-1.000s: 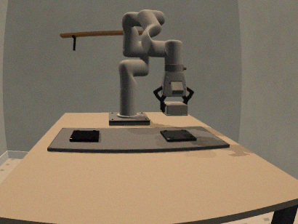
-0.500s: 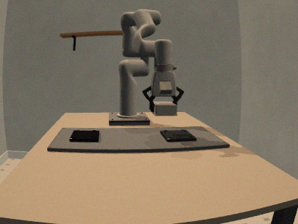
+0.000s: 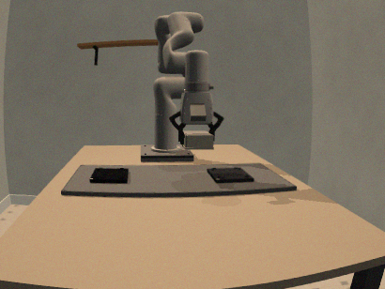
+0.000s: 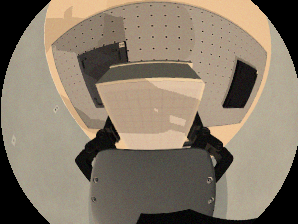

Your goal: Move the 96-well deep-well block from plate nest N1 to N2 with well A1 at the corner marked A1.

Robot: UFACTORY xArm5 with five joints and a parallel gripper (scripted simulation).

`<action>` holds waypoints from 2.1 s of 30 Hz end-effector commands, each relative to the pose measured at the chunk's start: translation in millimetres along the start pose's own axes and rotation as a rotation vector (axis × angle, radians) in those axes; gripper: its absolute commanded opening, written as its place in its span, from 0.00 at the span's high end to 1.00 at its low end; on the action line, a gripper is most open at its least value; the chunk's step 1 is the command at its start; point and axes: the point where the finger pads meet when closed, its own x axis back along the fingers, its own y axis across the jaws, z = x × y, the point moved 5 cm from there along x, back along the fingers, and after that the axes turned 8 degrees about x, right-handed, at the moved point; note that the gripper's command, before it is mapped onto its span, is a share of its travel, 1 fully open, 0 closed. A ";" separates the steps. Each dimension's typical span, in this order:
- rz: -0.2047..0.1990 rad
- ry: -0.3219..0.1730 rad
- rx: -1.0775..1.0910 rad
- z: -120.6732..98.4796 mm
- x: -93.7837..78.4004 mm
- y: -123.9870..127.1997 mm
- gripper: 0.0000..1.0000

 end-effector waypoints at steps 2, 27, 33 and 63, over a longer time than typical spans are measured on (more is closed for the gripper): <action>-0.001 0.004 0.001 -0.8 1.5 11.2 1.00; -0.008 0.004 0.001 -14.1 1.8 86.0 1.00; -0.009 0.003 0.001 -16.3 1.9 99.0 1.00; -0.016 -0.001 0.001 -32.1 2.3 190.4 1.00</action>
